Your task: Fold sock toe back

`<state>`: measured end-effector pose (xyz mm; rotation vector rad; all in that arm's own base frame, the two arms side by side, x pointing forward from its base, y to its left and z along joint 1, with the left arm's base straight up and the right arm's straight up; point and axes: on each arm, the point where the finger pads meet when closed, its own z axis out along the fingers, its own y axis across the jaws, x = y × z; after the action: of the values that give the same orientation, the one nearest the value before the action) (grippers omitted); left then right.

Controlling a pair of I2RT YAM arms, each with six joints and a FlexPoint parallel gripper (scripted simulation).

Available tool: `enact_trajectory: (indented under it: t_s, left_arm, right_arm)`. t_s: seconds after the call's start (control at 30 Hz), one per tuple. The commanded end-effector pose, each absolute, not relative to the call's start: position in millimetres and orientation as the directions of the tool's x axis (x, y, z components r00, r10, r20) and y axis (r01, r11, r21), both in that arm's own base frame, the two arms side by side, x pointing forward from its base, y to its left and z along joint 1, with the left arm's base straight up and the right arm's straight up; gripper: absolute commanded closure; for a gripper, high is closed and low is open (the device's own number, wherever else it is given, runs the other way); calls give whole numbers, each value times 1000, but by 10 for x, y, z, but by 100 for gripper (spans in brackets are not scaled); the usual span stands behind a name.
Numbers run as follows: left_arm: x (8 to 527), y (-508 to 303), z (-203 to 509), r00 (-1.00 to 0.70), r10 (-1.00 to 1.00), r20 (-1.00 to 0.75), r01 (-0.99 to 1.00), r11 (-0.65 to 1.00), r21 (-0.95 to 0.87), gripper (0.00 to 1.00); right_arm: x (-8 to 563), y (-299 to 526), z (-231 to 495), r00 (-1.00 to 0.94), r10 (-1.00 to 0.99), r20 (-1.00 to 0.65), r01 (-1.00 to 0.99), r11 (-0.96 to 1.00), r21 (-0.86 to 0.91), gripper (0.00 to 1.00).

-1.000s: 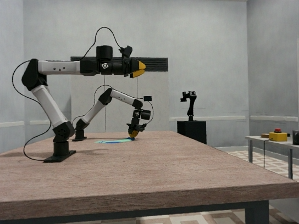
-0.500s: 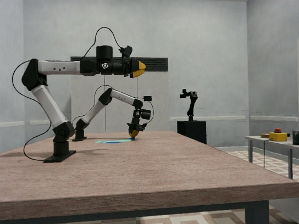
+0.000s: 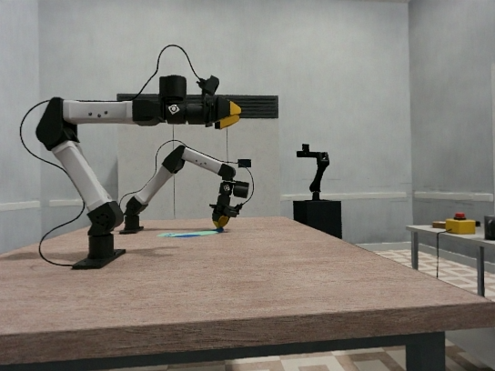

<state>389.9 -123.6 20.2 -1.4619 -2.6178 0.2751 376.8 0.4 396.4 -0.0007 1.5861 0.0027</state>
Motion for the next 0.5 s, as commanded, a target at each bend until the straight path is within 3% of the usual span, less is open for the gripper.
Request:
enact_trajectory:
  t_s: [0.0,0.47]
  left_arm:
    - [4030,-1224,455,-530,848,-18,839,521,-156,95]
    - [3800,-1364,457,-526,850,-19,844,519,-136,95]
  right_arm:
    - [3754,0,4021,0,0,-1000,0,1000,0,0]
    - [3754,0,4021,0,0,-1000,0,1000,0,0]
